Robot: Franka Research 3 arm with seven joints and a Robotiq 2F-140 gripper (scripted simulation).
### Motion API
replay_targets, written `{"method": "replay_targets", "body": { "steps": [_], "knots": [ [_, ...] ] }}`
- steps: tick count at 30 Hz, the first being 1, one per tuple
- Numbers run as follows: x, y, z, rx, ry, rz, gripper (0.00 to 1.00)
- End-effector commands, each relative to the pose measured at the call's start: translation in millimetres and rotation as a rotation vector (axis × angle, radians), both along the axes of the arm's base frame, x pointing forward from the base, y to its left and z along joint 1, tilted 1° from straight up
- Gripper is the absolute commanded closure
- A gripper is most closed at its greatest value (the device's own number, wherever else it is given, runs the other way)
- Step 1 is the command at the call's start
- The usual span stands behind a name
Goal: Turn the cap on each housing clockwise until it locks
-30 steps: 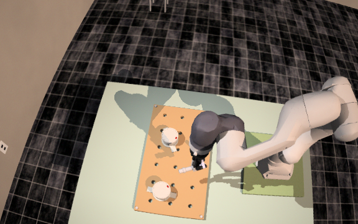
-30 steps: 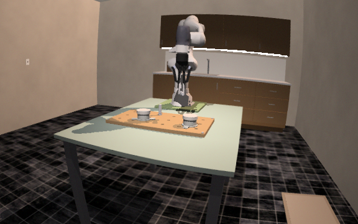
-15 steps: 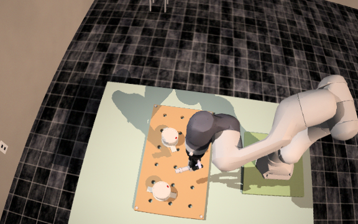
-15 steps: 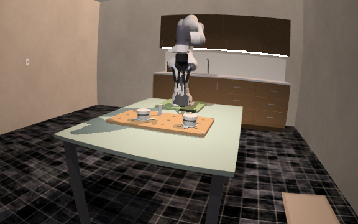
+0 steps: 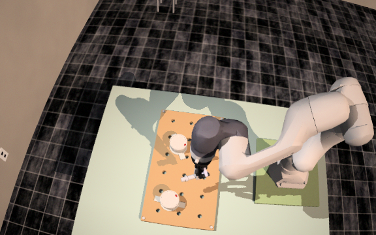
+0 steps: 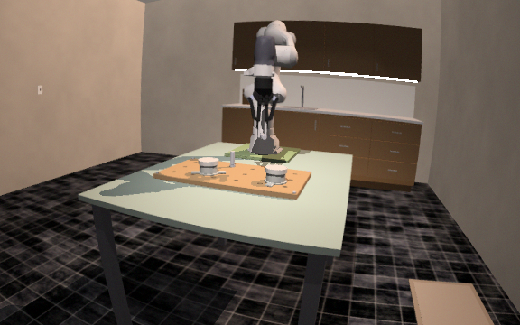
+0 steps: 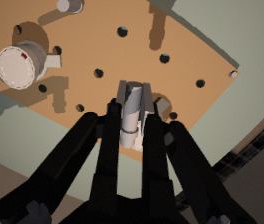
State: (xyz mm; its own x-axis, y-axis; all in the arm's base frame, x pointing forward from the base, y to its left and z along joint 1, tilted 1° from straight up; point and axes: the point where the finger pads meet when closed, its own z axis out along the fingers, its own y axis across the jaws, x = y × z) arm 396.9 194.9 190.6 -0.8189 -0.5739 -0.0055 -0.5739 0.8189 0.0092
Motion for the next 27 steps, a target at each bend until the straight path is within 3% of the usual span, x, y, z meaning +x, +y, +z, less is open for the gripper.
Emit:
{"method": "replay_targets", "body": {
  "steps": [1,27],
  "knots": [
    [6.1,0.5,1.8,-0.001,-0.009,-0.008,0.90],
    [12.5,2.5,1.9,-0.001,-0.009,-0.008,0.90]
  ]
}}
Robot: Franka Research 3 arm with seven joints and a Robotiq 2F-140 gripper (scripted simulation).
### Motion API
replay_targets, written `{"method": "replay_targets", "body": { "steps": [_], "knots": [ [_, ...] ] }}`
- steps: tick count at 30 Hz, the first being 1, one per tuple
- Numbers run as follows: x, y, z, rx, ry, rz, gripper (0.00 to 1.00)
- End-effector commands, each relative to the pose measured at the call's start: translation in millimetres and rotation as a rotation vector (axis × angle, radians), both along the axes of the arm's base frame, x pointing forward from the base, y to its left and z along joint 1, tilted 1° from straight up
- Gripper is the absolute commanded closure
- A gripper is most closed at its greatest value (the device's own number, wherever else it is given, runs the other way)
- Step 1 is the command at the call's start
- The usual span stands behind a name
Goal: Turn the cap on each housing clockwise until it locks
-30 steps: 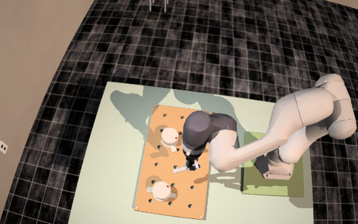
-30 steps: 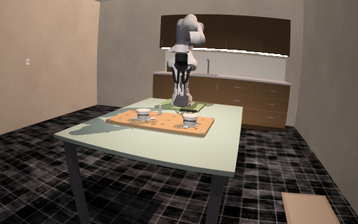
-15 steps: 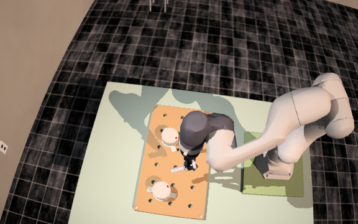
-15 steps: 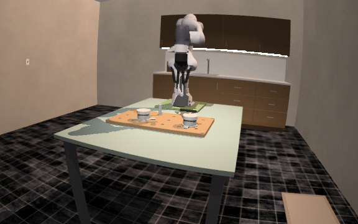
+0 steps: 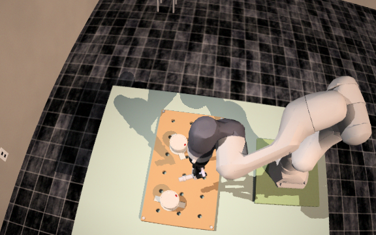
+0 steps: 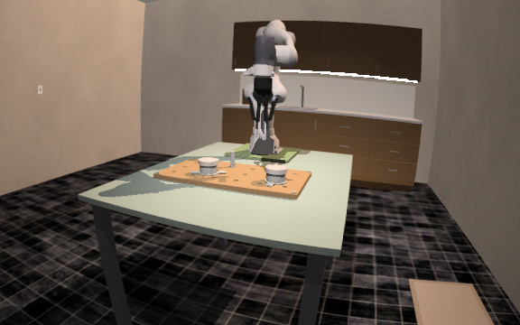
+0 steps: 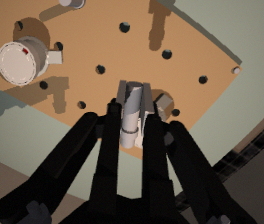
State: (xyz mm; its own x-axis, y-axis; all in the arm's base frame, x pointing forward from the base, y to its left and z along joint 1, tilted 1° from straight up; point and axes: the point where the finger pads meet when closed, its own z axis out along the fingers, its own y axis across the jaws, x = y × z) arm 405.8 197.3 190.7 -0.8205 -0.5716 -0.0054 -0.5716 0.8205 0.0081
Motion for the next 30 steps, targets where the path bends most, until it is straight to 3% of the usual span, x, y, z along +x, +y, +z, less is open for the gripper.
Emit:
{"method": "replay_targets", "body": {
  "steps": [1,10,30],
  "knots": [
    [3.6,0.0,1.8,0.000,-0.009,-0.005,0.90],
    [3.6,0.0,1.9,0.000,-0.009,0.040,0.90],
    [3.6,0.0,1.8,-0.002,-0.013,0.436,0.90]
  ]
}}
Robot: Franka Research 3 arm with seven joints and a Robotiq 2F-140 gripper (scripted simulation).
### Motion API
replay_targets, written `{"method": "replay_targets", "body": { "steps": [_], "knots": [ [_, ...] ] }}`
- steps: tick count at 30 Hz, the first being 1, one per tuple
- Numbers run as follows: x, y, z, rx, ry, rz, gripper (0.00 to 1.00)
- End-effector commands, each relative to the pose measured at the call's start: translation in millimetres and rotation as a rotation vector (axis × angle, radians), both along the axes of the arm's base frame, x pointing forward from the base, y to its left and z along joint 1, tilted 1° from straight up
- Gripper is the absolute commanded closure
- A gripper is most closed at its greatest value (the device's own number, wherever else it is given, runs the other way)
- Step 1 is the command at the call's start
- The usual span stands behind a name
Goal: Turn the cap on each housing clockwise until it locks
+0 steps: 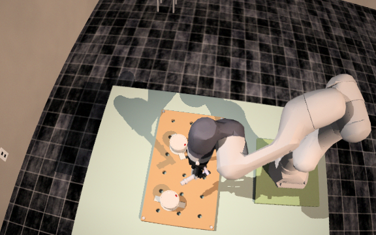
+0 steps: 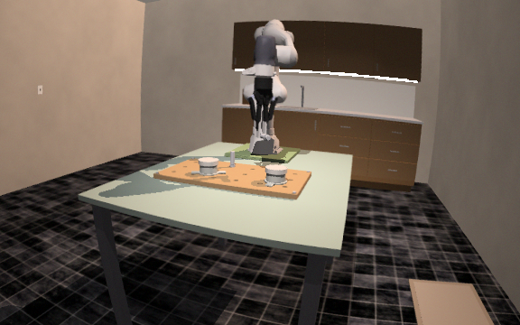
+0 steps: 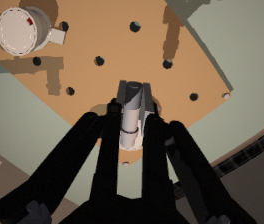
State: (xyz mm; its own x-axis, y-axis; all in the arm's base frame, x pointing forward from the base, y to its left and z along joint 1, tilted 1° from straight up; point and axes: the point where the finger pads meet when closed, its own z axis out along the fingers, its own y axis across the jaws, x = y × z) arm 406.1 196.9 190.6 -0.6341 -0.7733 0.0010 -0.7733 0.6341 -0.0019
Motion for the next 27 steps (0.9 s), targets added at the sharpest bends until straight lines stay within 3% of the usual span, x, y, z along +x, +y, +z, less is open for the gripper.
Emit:
{"method": "replay_targets", "body": {
  "steps": [1,15,27],
  "knots": [
    [3.3,0.5,1.9,0.010,-0.008,0.171,0.90],
    [3.3,0.5,1.9,0.010,-0.008,0.213,0.90],
    [3.3,0.5,2.0,0.009,-0.009,0.415,0.90]
  ]
}}
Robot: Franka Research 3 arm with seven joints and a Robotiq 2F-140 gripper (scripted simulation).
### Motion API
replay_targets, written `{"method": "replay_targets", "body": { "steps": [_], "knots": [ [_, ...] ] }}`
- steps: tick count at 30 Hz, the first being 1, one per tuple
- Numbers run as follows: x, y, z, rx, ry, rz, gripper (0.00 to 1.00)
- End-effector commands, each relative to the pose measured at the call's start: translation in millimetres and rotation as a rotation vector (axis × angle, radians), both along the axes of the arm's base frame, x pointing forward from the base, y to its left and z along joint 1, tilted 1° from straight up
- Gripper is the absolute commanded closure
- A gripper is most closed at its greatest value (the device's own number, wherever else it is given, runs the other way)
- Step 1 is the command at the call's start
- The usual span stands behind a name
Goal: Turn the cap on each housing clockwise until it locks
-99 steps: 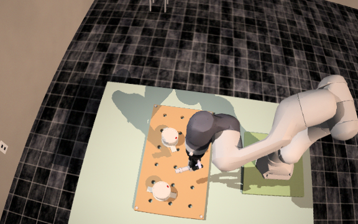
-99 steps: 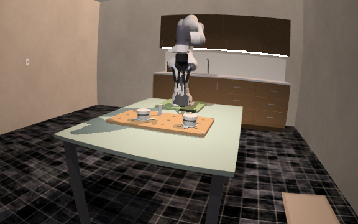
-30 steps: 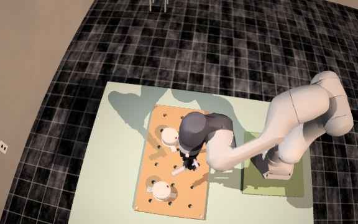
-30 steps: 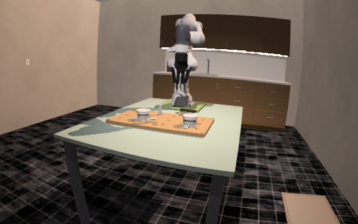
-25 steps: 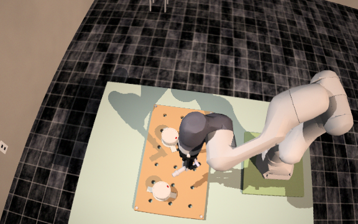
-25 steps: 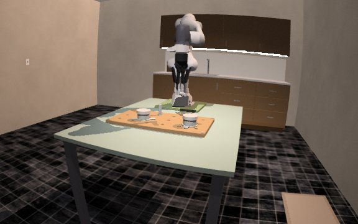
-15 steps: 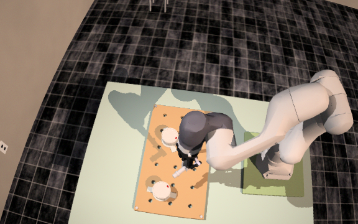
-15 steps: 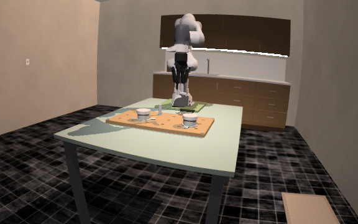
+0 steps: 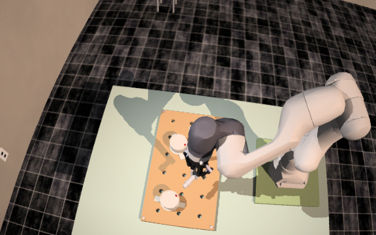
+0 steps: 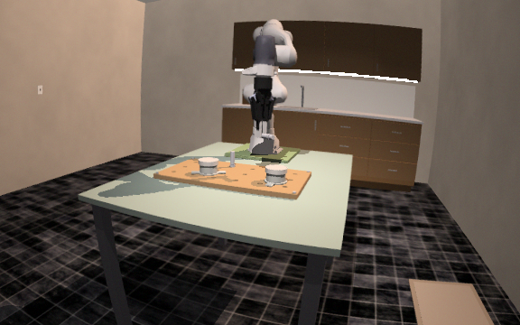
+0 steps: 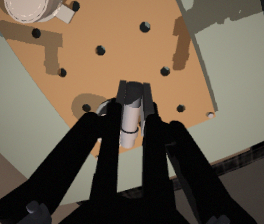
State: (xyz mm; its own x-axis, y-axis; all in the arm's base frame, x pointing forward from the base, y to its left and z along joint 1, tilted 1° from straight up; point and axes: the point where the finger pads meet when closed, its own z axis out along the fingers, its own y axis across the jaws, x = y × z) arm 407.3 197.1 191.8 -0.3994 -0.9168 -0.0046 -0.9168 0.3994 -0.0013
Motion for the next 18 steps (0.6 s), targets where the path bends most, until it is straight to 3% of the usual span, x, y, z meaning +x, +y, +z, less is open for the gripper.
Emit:
{"method": "replay_targets", "body": {
  "steps": [1,10,18],
  "knots": [
    [2.1,0.3,0.8,0.005,-0.007,0.166,0.90],
    [2.1,0.3,0.7,0.003,-0.008,0.357,0.90],
    [2.1,0.3,0.7,0.003,-0.008,0.389,0.90]
  ]
}}
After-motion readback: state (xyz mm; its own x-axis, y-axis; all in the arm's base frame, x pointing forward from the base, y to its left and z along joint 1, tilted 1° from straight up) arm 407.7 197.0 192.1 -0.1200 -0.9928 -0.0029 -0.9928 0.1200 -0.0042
